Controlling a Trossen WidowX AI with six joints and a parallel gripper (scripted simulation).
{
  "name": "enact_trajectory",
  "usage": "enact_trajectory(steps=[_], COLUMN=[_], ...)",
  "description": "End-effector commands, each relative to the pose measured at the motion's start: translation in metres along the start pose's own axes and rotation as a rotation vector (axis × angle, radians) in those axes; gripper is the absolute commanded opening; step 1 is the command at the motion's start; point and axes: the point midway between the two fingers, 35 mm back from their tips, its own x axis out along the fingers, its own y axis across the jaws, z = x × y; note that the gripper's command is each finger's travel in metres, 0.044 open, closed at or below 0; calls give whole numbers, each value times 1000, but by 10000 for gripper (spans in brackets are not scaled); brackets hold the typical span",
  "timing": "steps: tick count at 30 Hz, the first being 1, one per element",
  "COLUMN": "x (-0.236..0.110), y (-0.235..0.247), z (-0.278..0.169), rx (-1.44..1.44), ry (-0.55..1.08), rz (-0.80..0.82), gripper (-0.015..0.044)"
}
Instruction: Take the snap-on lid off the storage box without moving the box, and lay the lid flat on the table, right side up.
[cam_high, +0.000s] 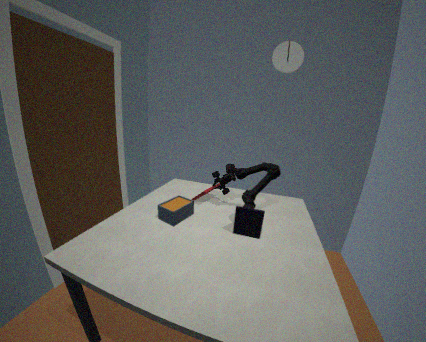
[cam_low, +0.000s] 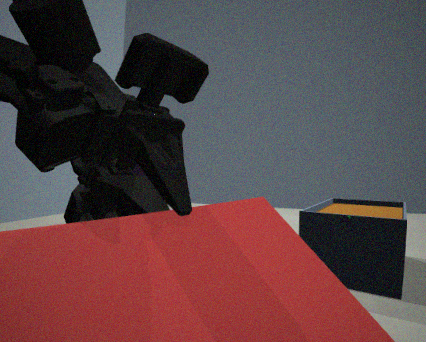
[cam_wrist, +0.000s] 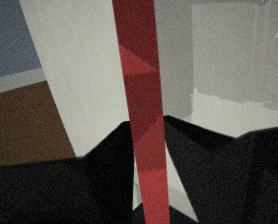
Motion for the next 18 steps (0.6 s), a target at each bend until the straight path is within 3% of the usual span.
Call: enact_trajectory(steps=[1,18], x=[2,10], y=[-1,-11], z=[-2,-2], rx=[-3,-4], ry=[7,6], rz=[9,9], gripper=[0,0])
